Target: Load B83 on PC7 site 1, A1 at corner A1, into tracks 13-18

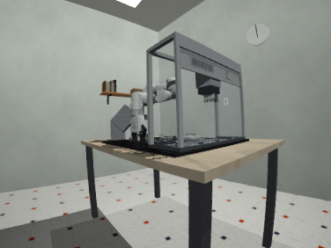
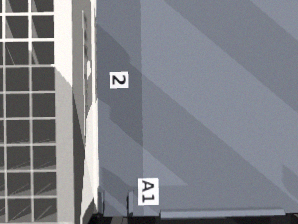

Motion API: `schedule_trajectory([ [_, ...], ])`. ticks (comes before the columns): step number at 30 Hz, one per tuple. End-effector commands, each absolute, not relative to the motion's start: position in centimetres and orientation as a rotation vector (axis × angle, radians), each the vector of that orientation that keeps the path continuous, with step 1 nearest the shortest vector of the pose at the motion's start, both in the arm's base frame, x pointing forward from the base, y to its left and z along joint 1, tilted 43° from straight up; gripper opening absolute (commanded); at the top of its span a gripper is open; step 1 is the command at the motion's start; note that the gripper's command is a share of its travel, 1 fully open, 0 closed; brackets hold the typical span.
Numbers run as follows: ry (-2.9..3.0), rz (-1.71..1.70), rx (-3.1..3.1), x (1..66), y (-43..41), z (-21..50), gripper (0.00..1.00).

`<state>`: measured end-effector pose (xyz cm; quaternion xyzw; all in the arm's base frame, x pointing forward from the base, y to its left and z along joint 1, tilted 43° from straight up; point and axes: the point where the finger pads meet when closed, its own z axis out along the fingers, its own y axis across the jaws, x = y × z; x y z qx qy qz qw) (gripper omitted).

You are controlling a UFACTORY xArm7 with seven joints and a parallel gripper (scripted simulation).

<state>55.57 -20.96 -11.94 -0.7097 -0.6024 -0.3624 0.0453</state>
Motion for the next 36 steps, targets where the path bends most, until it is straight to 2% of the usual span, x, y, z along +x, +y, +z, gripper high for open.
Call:
schedule_trajectory([
  [1,-1.841,-1.108,-2.172,55.6,-21.0,-11.6,1.0],
  [36,-1.841,-1.108,-2.172,55.6,-19.8,-10.8,1.0],
])
